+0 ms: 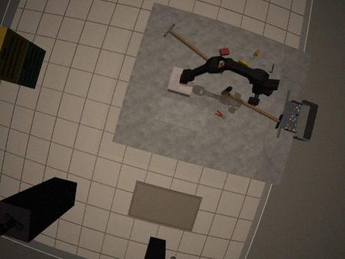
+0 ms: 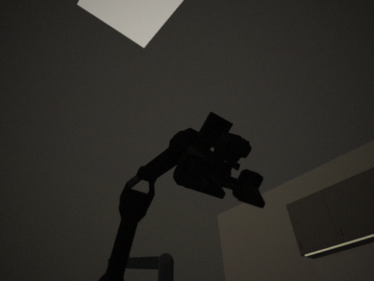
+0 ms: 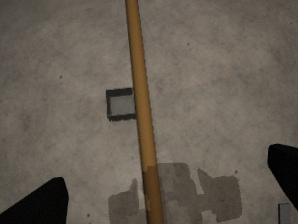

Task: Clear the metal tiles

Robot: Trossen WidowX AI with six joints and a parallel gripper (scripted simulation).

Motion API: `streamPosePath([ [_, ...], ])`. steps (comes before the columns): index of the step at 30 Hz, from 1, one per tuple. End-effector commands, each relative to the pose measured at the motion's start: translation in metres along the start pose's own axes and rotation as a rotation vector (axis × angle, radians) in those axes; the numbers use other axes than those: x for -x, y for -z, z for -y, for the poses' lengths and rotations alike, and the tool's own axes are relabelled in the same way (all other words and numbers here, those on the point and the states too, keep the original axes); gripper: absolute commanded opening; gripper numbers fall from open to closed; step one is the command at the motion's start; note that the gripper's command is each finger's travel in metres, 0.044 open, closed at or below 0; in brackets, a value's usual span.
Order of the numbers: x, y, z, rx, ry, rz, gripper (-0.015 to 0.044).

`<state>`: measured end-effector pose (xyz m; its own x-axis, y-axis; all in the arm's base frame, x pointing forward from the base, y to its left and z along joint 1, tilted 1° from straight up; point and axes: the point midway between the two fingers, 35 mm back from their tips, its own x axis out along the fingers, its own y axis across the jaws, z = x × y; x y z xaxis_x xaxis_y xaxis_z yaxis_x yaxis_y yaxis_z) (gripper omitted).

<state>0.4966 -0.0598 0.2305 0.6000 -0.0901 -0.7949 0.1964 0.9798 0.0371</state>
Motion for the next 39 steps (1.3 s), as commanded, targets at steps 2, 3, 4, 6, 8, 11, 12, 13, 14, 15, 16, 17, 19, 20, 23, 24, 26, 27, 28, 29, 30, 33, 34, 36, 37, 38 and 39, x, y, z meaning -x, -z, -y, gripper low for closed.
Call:
streamPosePath([
  [2, -0.015, 0.001, 0.001, -0.007, 0.001, -0.033, 0.044],
  [3, -0.018, 0.001, 0.001, -0.008, 0.002, -0.04, 0.044],
  [4, -0.021, 0.002, 0.002, -0.009, 0.003, -0.048, 0.044],
  [6, -0.028, 0.003, 0.003, -0.011, 0.005, -0.062, 0.044],
  [8, -0.034, 0.004, 0.004, -0.013, 0.007, -0.077, 0.044],
  [11, -0.044, 0.006, 0.005, -0.015, 0.01, -0.099, 0.044],
  [12, -0.047, 0.007, 0.005, -0.016, 0.011, -0.106, 0.044],
  [13, -0.051, 0.008, 0.006, -0.017, 0.012, -0.114, 0.044],
  [14, -0.054, 0.008, 0.006, -0.018, 0.013, -0.121, 0.044],
  [15, -0.057, 0.009, 0.007, -0.019, 0.014, -0.128, 0.044],
  [16, -0.061, 0.01, 0.007, -0.02, 0.015, -0.135, 0.044],
  [17, -0.064, 0.011, 0.008, -0.021, 0.016, -0.143, 0.044],
  [19, -0.07, 0.013, 0.009, -0.023, 0.018, -0.157, 0.044],
  [20, -0.074, 0.014, 0.009, -0.024, 0.019, -0.165, 0.044],
  [23, -0.083, 0.017, 0.011, -0.027, 0.022, -0.187, 0.044],
  [24, -0.087, 0.018, 0.011, -0.028, 0.023, -0.194, 0.044],
  [26, -0.093, 0.021, 0.012, -0.03, 0.025, -0.209, 0.044],
  [27, -0.096, 0.022, 0.013, -0.031, 0.026, -0.216, 0.044],
  [28, -0.1, 0.024, 0.013, -0.032, 0.027, -0.224, 0.044],
  [29, -0.103, 0.025, 0.014, -0.033, 0.028, -0.231, 0.044],
  [30, -0.106, 0.026, 0.014, -0.034, 0.028, -0.238, 0.044],
  [33, -0.116, 0.031, 0.016, -0.037, 0.031, -0.26, 0.044],
  [34, -0.119, 0.032, 0.017, -0.038, 0.032, -0.268, 0.044],
  [36, -0.125, 0.035, 0.018, -0.04, 0.034, -0.281, 0.044],
  [37, -0.126, 0.036, 0.018, -0.041, 0.034, -0.285, 0.044],
  [38, -0.127, 0.036, 0.018, -0.041, 0.035, -0.286, 0.044],
  [39, -0.126, 0.036, 0.018, -0.041, 0.035, -0.286, 0.044],
])
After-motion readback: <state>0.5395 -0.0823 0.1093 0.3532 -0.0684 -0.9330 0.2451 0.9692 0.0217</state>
